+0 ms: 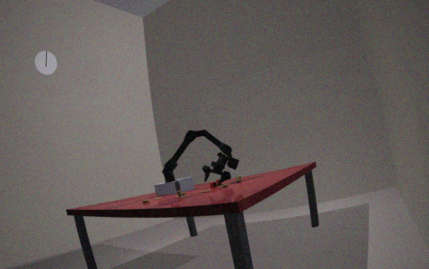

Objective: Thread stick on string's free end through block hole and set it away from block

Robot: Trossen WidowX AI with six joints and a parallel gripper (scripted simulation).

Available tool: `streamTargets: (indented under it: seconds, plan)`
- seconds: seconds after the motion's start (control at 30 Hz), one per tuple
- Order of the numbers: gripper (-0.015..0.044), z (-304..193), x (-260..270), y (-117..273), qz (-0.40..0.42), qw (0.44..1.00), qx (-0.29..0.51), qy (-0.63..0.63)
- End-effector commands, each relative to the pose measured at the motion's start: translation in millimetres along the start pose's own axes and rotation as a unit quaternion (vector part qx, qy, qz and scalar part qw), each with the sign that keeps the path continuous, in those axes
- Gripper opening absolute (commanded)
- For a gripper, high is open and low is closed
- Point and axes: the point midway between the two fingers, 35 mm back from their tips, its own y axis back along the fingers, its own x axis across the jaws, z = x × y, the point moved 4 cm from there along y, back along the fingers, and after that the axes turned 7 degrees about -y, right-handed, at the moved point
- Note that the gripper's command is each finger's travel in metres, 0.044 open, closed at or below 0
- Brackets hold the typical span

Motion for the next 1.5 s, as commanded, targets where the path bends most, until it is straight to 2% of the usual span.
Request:
streamTargets:
  seconds: [0.0,0.13,0.3,0.63,0.97,1.3,1.37,1.47]
  plan:
    - [0.0440,11.4,-5.8,1.9,0.028,0.971,0.059,0.231]
    - [0.0440,17.6,-8.7,2.6,0.065,0.913,0.085,0.393]
    - [0.0440,25.2,-12.4,3.8,0.127,0.803,0.096,0.574]
    - [0.0440,35.9,-17.7,6.2,0.223,0.599,0.066,0.766]
    - [0.0440,46.0,-23.0,9.1,0.300,0.348,-0.021,0.888]
    - [0.0440,55.0,-28.1,12.3,0.326,0.073,-0.149,0.931]
    - [0.0440,55.8,-28.6,12.6,0.325,0.045,-0.163,0.930]
    - [0.0440,55.9,-28.6,12.6,0.325,0.043,-0.164,0.930]
